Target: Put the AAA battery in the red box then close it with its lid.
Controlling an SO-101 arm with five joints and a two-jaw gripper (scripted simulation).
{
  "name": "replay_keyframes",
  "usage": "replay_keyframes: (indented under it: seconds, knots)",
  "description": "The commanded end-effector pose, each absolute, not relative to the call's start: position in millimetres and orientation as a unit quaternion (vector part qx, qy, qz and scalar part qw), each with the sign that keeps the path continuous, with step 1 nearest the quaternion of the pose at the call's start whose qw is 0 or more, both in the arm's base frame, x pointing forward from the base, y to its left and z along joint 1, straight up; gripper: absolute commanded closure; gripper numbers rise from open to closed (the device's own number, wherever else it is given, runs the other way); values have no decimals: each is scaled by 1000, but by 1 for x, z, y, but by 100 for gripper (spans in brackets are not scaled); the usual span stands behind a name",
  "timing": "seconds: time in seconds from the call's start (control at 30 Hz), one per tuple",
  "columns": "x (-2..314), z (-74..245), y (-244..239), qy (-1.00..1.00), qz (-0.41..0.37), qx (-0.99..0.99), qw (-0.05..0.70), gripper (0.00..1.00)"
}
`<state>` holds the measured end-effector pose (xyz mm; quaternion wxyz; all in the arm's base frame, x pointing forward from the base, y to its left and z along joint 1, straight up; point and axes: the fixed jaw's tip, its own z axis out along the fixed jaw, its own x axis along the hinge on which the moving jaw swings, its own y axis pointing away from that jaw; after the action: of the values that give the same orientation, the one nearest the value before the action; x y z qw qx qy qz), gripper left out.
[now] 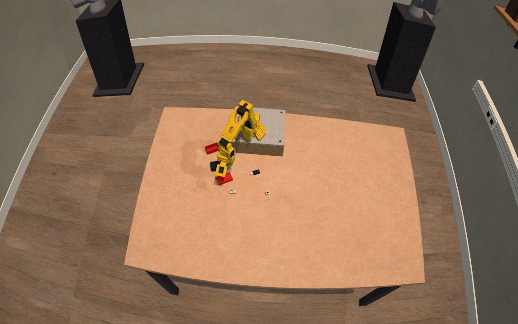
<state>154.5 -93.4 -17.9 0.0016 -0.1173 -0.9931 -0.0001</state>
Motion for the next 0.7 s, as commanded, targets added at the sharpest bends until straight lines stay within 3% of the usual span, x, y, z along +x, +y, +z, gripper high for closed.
replay_keyframes:
  seconds: [0.0,0.67]
  knots:
    - [147,-16,-100,-998,0,-58,0,97]
    - [117,-16,-129,-974,0,225,0,97]
